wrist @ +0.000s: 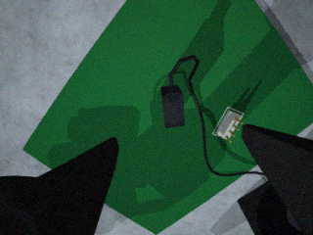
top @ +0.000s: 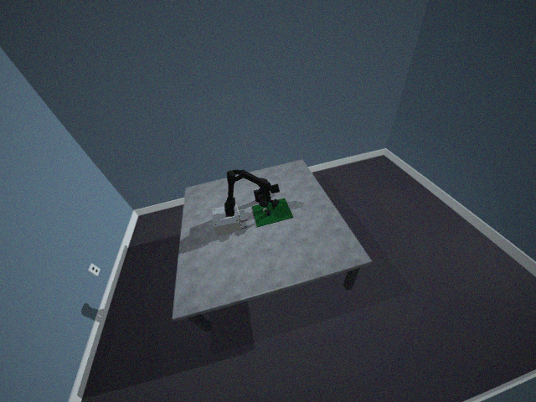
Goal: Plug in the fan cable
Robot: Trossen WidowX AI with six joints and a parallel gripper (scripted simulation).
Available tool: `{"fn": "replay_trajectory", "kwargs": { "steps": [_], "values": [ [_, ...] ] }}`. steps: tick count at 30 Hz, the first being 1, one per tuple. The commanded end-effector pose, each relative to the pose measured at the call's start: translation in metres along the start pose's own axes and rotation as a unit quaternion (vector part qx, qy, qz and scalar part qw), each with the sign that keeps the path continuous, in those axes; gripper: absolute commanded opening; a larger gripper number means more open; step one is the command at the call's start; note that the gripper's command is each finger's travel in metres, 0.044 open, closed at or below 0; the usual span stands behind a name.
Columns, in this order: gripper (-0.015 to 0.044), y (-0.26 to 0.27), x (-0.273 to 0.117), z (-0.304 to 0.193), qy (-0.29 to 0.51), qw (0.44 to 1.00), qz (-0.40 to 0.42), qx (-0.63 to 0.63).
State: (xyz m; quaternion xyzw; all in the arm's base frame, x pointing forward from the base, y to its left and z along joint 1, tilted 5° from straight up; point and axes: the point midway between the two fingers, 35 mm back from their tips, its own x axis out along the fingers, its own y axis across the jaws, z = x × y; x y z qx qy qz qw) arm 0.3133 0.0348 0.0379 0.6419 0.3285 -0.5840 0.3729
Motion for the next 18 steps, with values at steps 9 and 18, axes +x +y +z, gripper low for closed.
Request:
{"fn": "replay_trajectory", "kwargs": {
  "steps": [9, 18],
  "values": [
    [0.0440, -0.001, 0.016, 0.002, -0.001, 1.000, 0.003, 0.000],
    [0.0440, 0.000, 0.031, 0.001, -0.001, 1.000, 0.003, 0.000]
  ]
}}
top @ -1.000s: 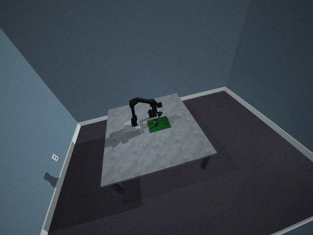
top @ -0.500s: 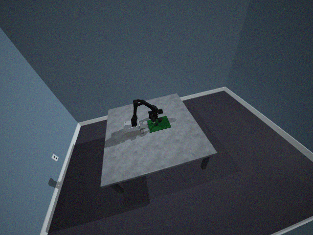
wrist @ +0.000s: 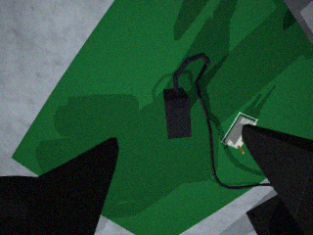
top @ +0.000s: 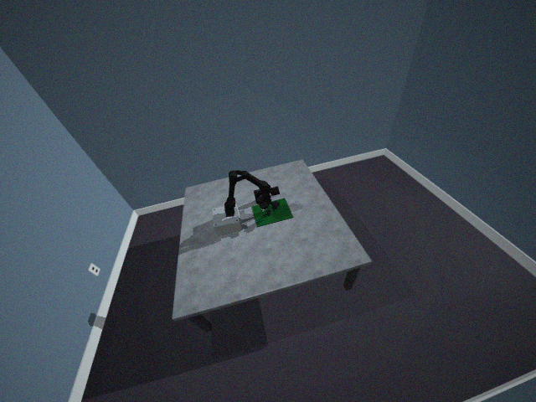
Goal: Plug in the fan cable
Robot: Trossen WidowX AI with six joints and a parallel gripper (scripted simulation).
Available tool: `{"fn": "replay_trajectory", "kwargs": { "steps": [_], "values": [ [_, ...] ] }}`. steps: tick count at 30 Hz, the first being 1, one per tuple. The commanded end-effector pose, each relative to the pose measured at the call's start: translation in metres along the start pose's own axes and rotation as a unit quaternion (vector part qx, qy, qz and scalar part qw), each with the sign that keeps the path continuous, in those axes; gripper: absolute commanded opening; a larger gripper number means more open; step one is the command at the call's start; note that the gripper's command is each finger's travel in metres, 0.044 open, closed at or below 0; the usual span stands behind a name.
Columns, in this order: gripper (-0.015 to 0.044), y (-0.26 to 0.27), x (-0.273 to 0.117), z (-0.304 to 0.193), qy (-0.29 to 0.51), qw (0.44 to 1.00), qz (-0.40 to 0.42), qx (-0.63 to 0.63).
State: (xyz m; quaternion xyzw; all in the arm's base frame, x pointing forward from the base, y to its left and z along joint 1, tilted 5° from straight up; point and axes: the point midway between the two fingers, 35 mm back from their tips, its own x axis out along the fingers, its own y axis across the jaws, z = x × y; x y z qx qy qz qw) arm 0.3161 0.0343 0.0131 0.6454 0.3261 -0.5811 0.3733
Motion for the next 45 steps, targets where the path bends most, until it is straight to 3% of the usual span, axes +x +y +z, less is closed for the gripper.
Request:
{"fn": "replay_trajectory", "kwargs": {
  "steps": [1, 23, 39, 43, 45],
  "values": [
    [0.0440, 0.000, 0.007, 0.001, -0.004, 1.000, -0.001, -0.001],
    [0.0440, -0.002, 0.039, 0.002, -0.004, 1.000, -0.001, -0.001],
    [0.0020, -0.001, 0.036, 0.001, -0.001, 1.000, -0.001, 0.001],
    [0.0000, -0.001, 0.034, 0.001, -0.001, 1.000, -0.001, 0.001],
    [0.0000, 0.000, 0.012, 0.000, -0.002, 1.000, -0.001, 0.000]
  ]
}}
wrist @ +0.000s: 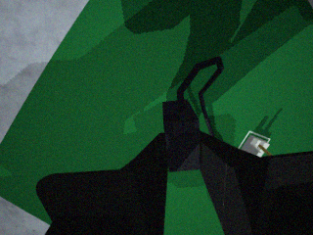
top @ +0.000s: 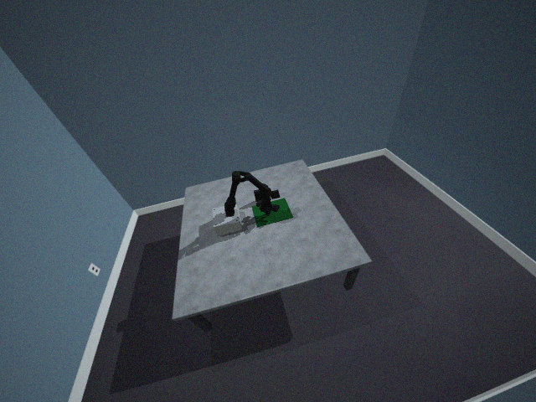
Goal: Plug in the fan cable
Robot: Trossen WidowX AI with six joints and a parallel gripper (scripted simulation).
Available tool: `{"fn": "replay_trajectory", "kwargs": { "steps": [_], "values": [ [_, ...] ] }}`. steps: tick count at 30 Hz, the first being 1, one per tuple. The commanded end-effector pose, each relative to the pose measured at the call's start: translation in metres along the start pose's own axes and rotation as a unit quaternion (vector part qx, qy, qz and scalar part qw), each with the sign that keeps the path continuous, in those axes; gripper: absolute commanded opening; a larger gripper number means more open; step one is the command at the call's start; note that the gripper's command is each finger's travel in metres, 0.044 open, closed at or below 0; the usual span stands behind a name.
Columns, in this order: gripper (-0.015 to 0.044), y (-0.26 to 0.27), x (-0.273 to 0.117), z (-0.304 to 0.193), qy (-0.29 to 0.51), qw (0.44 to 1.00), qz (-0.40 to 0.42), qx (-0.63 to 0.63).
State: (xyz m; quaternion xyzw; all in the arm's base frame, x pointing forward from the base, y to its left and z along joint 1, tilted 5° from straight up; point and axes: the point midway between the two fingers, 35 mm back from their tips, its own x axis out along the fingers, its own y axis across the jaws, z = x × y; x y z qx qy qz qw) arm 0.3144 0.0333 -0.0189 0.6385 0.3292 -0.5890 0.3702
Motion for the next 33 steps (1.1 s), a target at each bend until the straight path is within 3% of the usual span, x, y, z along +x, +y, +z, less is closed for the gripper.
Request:
{"fn": "replay_trajectory", "kwargs": {
  "steps": [1, 8, 20, 33],
  "values": [
    [0.0000, 0.003, -0.034, -0.002, 0.004, 1.000, 0.008, -0.001],
    [0.0000, 0.001, -0.044, -0.002, 0.003, 1.000, 0.008, -0.013],
    [0.0000, -0.009, -0.044, -0.008, 0.002, 0.976, 0.008, -0.218],
    [0.0000, -0.020, -0.044, -0.014, 0.001, 0.902, 0.008, -0.432]
  ]
}}
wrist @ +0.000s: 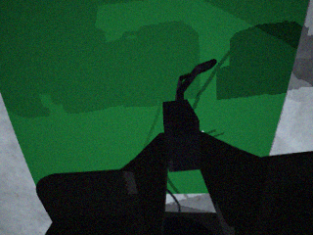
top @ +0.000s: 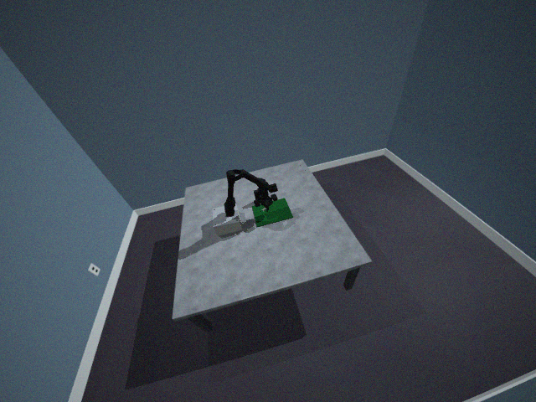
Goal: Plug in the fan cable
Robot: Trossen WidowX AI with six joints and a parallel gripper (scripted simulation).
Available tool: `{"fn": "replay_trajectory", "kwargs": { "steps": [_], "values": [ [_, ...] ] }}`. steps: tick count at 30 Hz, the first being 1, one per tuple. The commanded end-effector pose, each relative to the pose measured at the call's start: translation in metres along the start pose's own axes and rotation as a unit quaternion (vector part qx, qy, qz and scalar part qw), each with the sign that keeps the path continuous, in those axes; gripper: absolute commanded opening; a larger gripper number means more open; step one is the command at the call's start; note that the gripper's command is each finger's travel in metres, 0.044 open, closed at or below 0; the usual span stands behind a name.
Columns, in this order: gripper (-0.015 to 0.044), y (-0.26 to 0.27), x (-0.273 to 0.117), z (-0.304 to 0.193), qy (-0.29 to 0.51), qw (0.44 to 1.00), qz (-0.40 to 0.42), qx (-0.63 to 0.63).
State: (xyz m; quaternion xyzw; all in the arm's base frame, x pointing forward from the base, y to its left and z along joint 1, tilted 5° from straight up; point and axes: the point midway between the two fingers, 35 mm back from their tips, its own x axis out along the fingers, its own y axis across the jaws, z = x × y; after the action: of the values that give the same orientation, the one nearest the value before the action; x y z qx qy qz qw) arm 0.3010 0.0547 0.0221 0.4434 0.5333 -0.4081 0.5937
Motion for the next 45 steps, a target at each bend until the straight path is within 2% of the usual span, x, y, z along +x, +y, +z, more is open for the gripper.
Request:
{"fn": "replay_trajectory", "kwargs": {
  "steps": [1, 11, 22, 32, 45],
  "values": [
    [0.0000, 0.000, -0.001, -0.002, -0.003, 0.998, 0.003, -0.058],
    [0.0000, -0.003, -0.001, -0.011, -0.003, 0.973, 0.002, -0.230],
    [0.0000, -0.007, -0.001, -0.021, -0.003, 0.911, 0.002, -0.412],
    [0.0000, -0.010, 0.000, -0.029, -0.003, 0.826, 0.001, -0.564],
    [0.0000, -0.015, 0.000, -0.040, -0.003, 0.687, 0.001, -0.727]
  ]
}}
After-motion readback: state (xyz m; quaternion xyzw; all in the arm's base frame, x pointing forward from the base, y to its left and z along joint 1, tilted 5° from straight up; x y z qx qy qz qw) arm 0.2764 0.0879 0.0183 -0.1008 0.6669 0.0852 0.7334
